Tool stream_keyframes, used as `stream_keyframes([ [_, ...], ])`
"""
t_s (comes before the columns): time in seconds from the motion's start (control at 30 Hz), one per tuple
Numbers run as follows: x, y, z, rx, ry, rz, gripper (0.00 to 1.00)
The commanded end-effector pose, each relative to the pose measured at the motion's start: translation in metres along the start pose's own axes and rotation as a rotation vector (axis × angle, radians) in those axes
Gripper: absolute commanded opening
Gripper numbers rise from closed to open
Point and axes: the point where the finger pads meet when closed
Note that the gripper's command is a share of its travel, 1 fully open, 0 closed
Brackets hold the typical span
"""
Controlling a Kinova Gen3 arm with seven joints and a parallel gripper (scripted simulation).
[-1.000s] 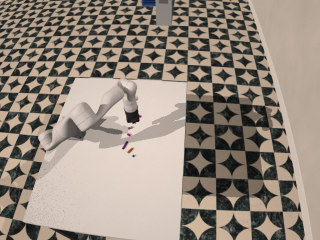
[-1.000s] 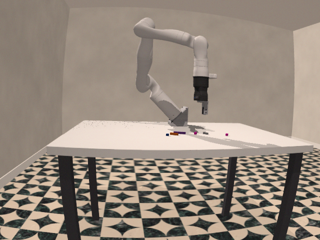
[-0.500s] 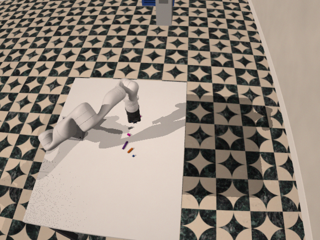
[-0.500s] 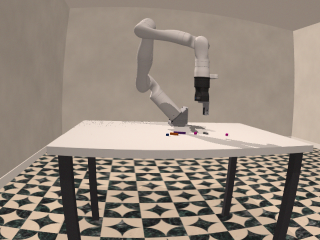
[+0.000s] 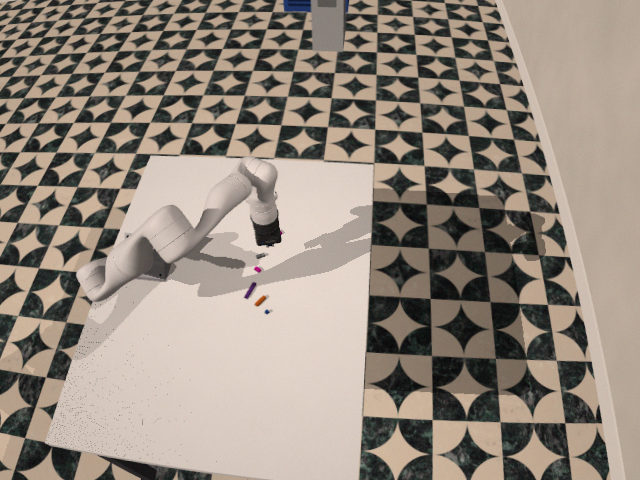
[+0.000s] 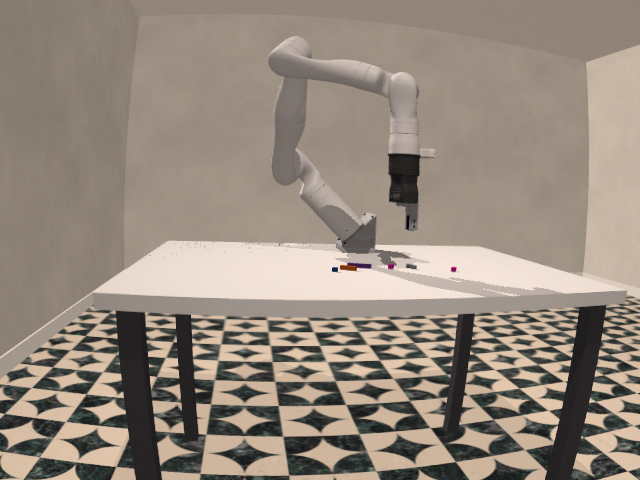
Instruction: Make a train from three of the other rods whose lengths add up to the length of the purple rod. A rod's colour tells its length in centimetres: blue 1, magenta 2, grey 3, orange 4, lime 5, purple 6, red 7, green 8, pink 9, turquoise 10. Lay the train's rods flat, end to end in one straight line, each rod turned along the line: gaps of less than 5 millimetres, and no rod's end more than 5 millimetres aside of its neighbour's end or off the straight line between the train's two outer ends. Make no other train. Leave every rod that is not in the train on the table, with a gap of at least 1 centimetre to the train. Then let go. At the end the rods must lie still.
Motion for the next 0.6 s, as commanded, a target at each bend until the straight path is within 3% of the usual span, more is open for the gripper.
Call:
stream_keyframes([
  [0.0,0.004,0.0,-0.001,-0.016,0.002,-0.004,0.24],
  [0.4,0.035,0.0,-0.001,-0.017,0.003,-0.005,0.24],
  [0.57,0.057,-0.001,-0.001,-0.017,0.003,-0.005,0.24],
])
Point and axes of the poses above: the point where the finger pads meet when closed, its own x axis out along the fingers, its own z axis across the jaws, y = z × x, and after that the axes turned 14 degrees about x, right-handed
